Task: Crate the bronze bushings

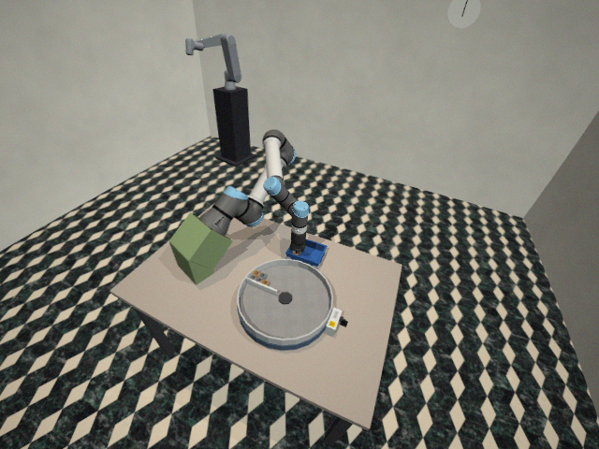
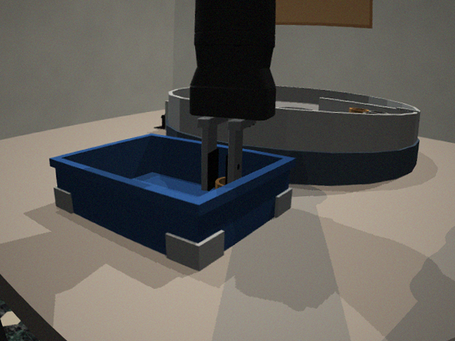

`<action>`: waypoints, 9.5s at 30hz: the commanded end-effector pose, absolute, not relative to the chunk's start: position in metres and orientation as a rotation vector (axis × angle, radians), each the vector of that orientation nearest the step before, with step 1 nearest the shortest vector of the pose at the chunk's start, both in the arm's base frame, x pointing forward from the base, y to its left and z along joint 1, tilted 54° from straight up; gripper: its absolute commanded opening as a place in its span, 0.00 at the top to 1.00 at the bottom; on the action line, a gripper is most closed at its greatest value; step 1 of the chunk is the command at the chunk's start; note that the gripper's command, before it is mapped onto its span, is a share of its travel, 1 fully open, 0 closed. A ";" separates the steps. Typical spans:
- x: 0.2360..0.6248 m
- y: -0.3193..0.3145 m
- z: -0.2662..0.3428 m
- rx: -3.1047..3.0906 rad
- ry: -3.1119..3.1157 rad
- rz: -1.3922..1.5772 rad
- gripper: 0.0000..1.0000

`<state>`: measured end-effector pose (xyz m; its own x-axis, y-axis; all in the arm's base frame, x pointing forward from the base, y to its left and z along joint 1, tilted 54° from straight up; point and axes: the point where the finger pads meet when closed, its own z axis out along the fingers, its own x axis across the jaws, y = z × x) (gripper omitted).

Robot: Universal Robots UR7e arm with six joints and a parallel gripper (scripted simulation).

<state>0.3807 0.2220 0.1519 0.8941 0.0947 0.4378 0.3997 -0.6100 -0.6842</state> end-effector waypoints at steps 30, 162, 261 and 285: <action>0.379 0.213 0.159 -2.204 -0.353 -0.458 0.58; 0.362 0.096 0.174 -2.208 -0.351 -0.460 0.60; 0.375 -0.028 -0.021 -2.204 -0.353 -0.457 0.60; 0.380 -0.009 -0.035 -2.204 -0.353 -0.457 0.60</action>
<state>0.3785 -0.0106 -0.0334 0.8944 0.0949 0.4371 0.3996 -0.6087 -0.6855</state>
